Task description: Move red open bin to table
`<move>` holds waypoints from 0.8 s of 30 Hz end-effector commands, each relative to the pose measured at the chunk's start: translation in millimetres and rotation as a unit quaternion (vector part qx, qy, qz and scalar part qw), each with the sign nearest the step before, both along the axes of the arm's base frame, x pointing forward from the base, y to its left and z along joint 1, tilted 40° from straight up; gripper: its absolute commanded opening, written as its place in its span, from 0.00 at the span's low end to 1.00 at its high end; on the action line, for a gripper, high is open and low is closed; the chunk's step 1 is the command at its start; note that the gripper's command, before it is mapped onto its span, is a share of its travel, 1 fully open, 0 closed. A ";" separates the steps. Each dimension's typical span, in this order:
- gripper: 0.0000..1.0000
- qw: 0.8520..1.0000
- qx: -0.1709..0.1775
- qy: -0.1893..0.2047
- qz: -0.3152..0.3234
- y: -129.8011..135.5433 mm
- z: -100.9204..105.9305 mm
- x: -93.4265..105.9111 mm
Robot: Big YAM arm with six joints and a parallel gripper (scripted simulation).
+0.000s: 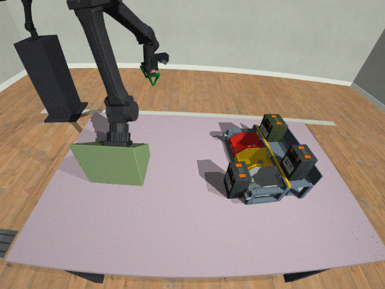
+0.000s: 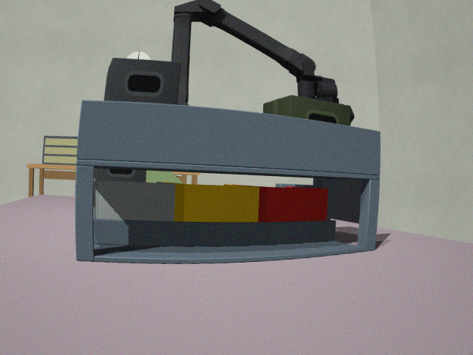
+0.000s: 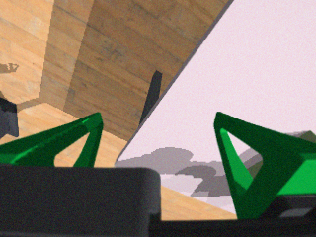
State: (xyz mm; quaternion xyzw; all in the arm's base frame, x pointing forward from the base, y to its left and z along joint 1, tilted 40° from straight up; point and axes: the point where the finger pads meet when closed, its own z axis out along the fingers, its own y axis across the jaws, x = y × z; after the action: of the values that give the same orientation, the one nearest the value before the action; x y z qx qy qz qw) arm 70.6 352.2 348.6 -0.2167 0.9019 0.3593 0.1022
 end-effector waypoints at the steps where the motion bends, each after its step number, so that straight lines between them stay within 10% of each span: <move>1: 1.00 1.000 0.005 0.016 -0.026 9.9 16.8 13.7; 24: 1.00 0.988 -0.026 0.088 -0.128 18.5 -12.1 83.1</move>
State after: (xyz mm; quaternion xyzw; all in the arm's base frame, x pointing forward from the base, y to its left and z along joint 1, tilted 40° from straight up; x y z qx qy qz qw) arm 139.2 363.0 319.8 -0.0947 0.9375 0.3292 0.0616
